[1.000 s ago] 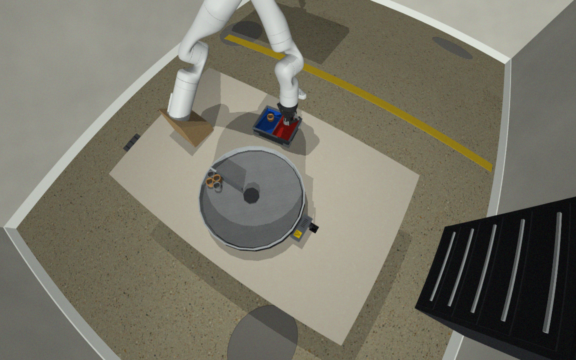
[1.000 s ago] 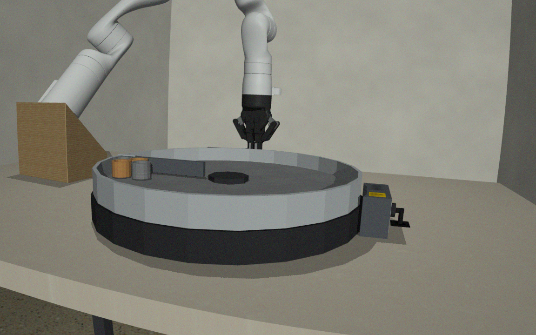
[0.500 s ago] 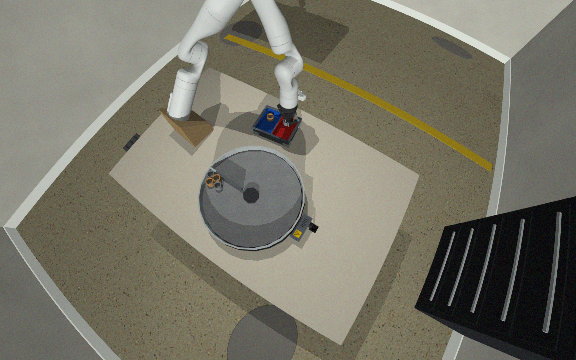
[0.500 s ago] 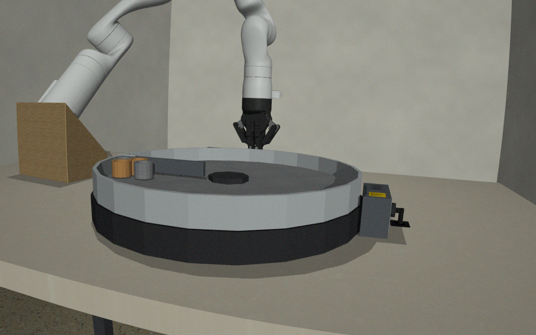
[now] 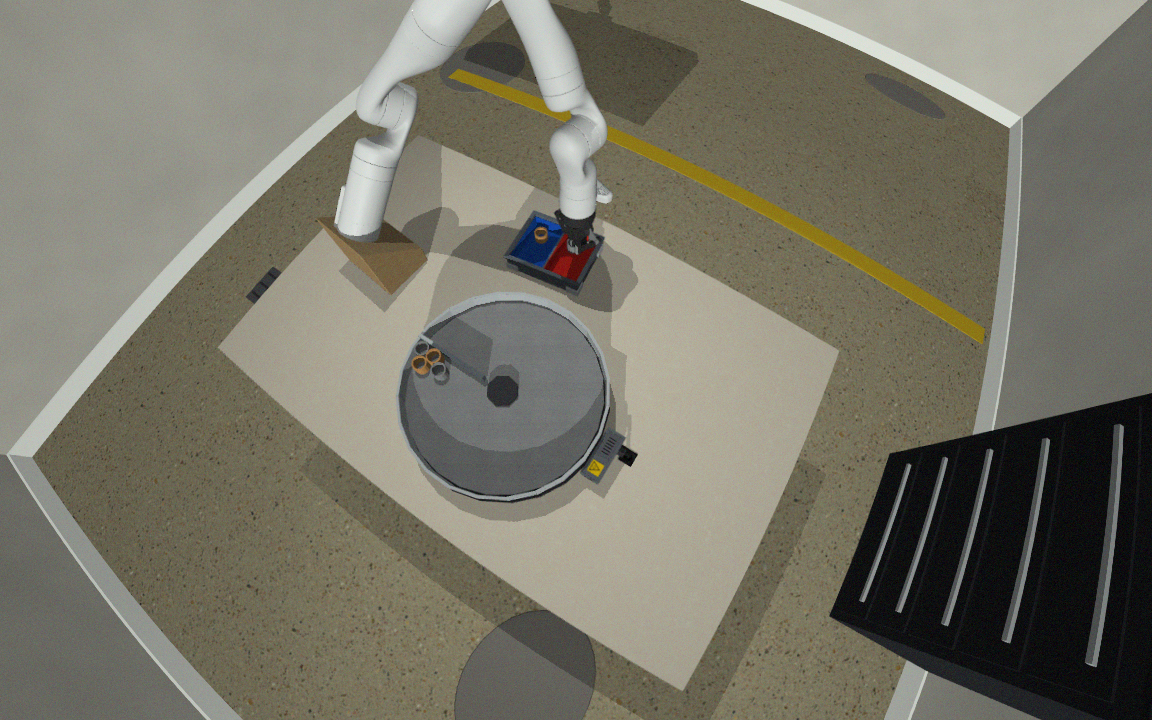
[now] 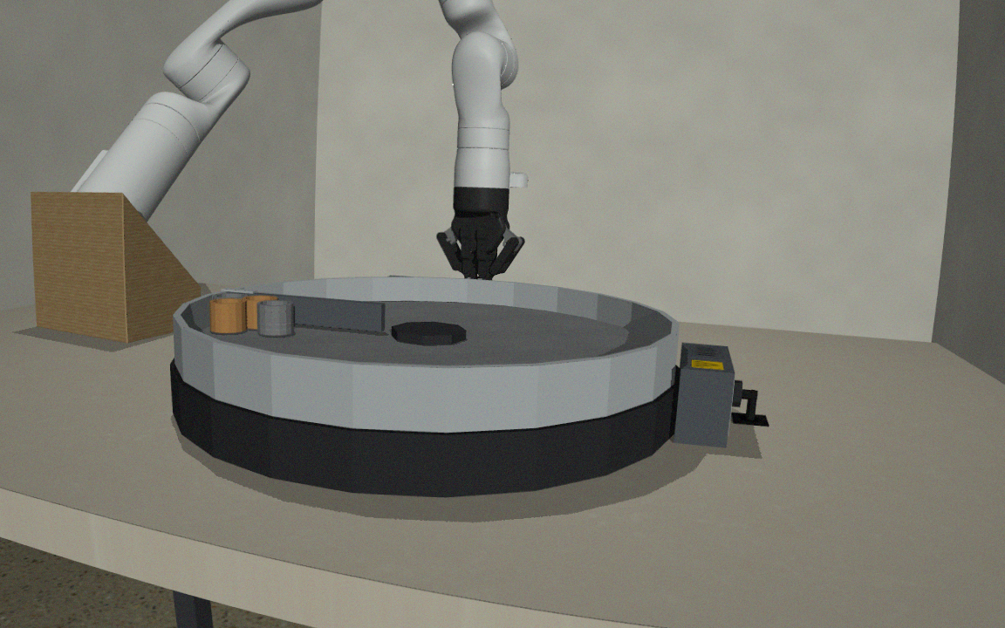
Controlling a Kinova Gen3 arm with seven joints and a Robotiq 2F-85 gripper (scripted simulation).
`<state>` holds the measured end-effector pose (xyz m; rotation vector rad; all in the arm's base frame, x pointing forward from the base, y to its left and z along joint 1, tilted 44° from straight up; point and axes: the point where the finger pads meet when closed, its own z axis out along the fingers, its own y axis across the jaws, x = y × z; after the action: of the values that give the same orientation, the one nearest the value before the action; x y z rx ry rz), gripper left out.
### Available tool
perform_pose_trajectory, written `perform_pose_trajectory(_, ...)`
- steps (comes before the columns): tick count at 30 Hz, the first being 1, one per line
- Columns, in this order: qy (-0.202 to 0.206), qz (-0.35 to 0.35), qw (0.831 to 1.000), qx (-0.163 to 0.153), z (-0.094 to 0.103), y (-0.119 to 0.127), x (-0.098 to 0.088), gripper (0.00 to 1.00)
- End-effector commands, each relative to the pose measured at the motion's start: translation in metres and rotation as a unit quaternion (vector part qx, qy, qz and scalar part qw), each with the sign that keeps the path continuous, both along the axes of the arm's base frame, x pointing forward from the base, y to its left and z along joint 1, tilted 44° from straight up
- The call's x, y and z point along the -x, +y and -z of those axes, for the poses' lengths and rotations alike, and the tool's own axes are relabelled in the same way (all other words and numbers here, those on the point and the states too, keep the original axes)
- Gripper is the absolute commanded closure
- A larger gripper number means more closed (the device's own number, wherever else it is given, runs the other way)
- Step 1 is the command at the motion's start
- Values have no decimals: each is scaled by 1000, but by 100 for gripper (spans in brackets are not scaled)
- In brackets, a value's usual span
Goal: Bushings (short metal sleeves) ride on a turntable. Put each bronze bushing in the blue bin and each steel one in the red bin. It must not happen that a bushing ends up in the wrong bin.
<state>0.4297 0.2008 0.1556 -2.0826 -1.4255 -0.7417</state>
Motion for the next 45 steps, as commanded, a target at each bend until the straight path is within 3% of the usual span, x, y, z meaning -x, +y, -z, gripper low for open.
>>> perform_pose_trajectory(1,1,-1,1000,0,2,3,0,100)
perform_pose_trajectory(30,1,-1,1000,0,7,7,-1,100)
perform_pose_trajectory(31,1,-1,1000,0,7,7,-1,84)
perform_pose_trajectory(45,1,-1,1000,0,7,7,-1,84)
